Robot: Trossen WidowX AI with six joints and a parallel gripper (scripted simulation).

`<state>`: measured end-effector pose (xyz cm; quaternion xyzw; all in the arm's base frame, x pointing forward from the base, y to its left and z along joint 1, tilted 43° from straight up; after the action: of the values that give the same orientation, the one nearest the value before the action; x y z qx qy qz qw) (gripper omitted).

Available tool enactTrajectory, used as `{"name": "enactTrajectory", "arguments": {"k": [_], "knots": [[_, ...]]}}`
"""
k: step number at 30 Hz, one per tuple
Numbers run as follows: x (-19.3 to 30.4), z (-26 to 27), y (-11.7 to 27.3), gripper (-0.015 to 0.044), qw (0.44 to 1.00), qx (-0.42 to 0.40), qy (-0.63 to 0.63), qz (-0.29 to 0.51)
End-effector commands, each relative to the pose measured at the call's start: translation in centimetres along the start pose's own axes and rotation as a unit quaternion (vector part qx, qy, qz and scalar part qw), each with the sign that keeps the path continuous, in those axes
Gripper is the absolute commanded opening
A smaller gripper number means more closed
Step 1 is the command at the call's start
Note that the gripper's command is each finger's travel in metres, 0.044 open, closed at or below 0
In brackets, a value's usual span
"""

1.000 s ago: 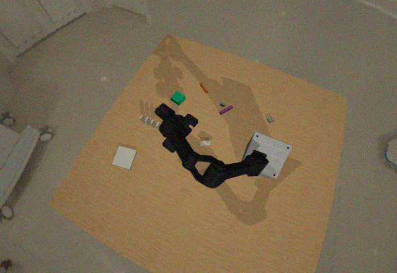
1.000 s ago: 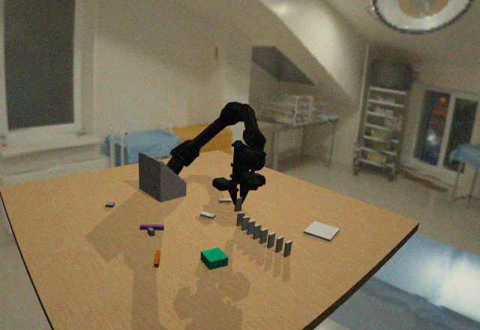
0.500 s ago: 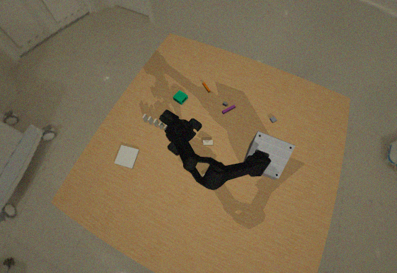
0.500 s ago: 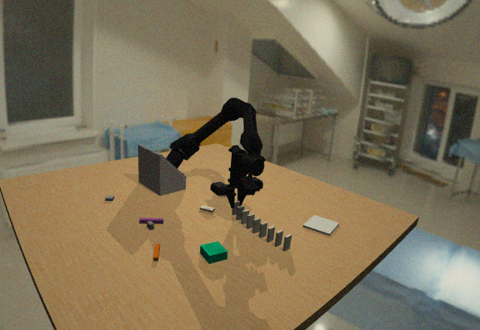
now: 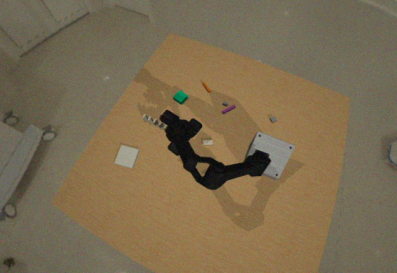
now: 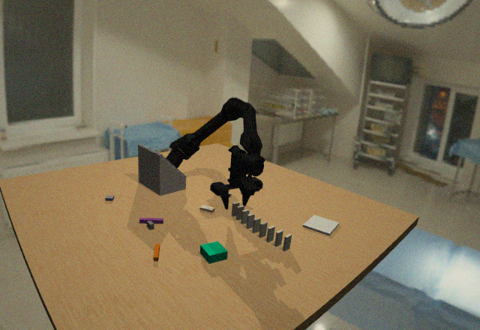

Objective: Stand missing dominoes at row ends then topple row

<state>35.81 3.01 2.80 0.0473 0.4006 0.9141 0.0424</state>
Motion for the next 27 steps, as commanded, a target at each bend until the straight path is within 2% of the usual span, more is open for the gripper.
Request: {"name": "enactTrajectory", "arguments": {"k": [1, 5, 11, 13, 20, 27], "knots": [[0.0, 0.0, -0.1, 0.044, 1.0, -0.001, -0.002, 0.0], [-0.2, -0.1, 0.9, 0.044, 1.0, 0.0, -0.002, 0.0], [-0.5, -0.2, 10.5, 0.044, 1.0, 0.004, -0.001, 0.0], [-0.1, -0.1, 12.7, 0.044, 1.0, 0.003, -0.001, 0.0], [0.2, -0.4, 12.5, 0.044, 1.0, 0.003, 0.017, 0.001], [3.6, -3.9, 7.9, 0.044, 0.979, 0.002, 0.202, 0.002]]}}
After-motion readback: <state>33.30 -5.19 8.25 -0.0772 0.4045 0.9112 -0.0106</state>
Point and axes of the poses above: the point midway between the two fingers, 35 mm back from their tips, its own y axis back along the fingers, its own z axis across the jaws, x = y × z, the point moved 2 cm from there along y, back along the fingers, and after that the axes turned 7 degrees about y, right-handed, at the moved point
